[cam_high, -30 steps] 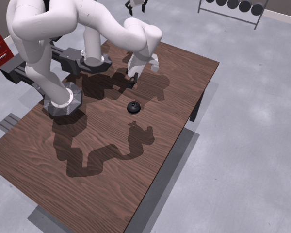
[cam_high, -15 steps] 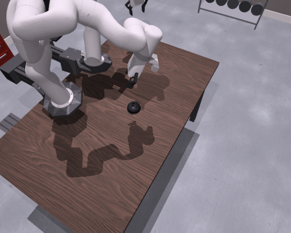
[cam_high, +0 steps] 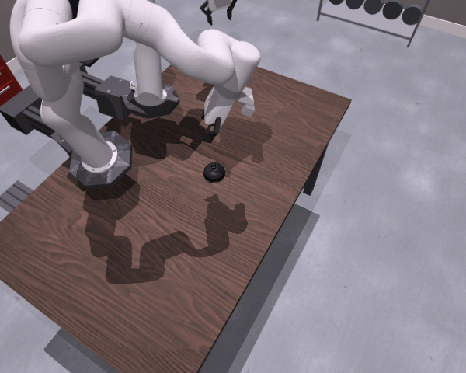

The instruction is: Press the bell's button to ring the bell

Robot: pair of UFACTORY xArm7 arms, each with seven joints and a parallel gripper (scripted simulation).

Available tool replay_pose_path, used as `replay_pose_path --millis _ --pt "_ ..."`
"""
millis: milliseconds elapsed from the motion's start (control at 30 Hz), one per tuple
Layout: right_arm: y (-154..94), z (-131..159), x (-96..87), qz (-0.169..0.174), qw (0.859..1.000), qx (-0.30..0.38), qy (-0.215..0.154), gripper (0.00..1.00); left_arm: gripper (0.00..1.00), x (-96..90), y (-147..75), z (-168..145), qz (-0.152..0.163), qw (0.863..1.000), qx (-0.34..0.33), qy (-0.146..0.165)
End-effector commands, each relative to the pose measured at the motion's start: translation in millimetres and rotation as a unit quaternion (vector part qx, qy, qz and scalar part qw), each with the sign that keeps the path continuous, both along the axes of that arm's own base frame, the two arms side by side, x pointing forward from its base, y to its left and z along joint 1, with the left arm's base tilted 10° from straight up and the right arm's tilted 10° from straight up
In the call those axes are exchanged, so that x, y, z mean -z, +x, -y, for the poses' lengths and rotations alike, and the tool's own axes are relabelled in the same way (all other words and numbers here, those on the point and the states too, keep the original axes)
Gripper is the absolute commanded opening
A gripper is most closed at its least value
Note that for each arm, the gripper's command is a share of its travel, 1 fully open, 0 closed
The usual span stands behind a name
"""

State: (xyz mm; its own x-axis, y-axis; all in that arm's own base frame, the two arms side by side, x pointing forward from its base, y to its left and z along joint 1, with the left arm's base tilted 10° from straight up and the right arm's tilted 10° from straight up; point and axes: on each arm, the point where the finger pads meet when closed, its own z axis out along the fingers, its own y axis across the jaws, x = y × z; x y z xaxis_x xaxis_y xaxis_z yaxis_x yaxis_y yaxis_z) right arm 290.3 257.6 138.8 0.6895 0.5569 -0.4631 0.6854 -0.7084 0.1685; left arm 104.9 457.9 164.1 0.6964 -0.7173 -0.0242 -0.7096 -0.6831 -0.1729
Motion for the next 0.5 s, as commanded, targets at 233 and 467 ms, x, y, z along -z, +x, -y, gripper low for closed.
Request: replay_pose_path --millis 233,467 --pt "12.1 11.5 -3.6 0.004 1.000 0.022 0.006 1.00 1.00 -1.9 0.2 -1.3 0.000 1.000 0.000 0.002" --pt "29.4 32.9 -7.2 0.008 0.998 0.057 0.013 1.00 1.00 -1.9 0.2 -1.3 0.000 1.000 0.000 0.002"
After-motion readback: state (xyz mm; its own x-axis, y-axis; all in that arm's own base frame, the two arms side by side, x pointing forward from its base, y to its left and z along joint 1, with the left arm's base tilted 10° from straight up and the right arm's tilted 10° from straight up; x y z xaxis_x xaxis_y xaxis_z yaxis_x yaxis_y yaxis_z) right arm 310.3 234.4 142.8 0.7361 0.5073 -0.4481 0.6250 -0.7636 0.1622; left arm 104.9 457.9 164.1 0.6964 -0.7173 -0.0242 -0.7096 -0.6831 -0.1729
